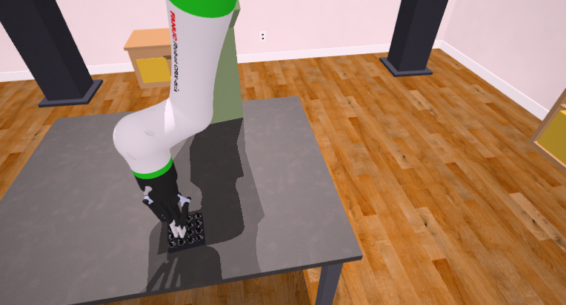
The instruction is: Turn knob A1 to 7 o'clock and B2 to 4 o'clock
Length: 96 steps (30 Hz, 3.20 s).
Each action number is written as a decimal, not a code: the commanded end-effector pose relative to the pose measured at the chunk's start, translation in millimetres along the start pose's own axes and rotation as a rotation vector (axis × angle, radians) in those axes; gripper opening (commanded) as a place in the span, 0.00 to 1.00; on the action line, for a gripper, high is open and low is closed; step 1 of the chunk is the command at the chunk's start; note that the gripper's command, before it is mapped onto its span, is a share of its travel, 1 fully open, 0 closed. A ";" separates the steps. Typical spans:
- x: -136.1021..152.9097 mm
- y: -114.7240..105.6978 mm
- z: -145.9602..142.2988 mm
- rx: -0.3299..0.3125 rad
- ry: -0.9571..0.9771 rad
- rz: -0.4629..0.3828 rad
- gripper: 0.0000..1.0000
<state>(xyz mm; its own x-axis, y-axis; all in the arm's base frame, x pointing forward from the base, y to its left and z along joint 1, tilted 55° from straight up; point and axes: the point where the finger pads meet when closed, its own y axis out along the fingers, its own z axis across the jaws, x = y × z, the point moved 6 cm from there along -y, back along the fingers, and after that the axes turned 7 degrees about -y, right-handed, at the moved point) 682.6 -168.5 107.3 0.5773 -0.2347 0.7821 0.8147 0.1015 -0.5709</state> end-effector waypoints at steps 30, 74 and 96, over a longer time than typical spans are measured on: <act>0.1 -0.1 -0.1 0.000 0.641 0.001 0.05; 0.1 -0.1 -0.1 0.000 0.903 0.001 0.12; 0.1 -4.0 -0.2 0.000 0.903 0.001 0.12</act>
<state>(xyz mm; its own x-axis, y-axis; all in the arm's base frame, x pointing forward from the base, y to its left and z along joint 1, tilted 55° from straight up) 681.2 -168.7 108.5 0.3152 -0.9044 0.2876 0.8143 0.1021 -0.5713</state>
